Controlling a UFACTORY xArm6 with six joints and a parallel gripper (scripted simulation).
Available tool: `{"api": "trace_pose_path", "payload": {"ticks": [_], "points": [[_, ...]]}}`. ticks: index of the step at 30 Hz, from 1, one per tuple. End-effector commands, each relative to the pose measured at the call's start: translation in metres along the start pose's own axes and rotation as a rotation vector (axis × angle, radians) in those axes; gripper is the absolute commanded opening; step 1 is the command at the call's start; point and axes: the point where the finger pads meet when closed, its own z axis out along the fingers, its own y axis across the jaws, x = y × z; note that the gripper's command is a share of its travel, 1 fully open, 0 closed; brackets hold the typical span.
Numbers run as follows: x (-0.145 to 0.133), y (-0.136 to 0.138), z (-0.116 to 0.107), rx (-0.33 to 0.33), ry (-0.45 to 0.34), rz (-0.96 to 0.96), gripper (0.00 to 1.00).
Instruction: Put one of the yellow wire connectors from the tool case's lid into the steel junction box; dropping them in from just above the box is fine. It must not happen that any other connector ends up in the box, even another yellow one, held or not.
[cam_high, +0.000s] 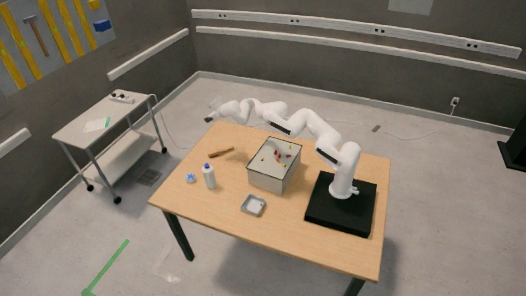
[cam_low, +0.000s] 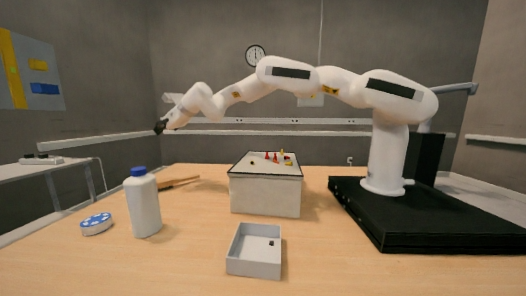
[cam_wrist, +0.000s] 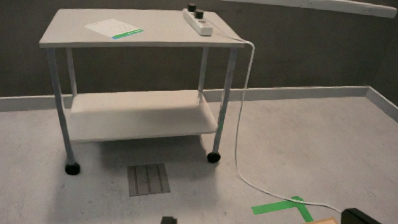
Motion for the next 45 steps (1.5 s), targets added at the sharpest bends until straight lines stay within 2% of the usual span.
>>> {"api": "trace_pose_path", "payload": {"ticks": [1,12,19,24,29,34,36,45], "points": [[0.004,0.0,-0.002,0.0,0.006,0.001,1.0],[0.006,0.001,-0.006,-0.003,-0.005,0.023,1.0],[0.009,0.002,-0.014,-0.01,-0.028,0.069,1.0],[0.012,0.002,-0.029,-0.023,-0.068,0.146,1.0],[0.015,0.003,-0.052,-0.043,-0.125,0.254,1.0],[0.014,0.003,-0.085,-0.072,-0.197,0.389,1.0],[0.014,0.003,-0.085,-0.072,-0.197,0.389,1.0],[-0.006,0.0,-0.167,-0.154,-0.357,0.673,1.0]]}}
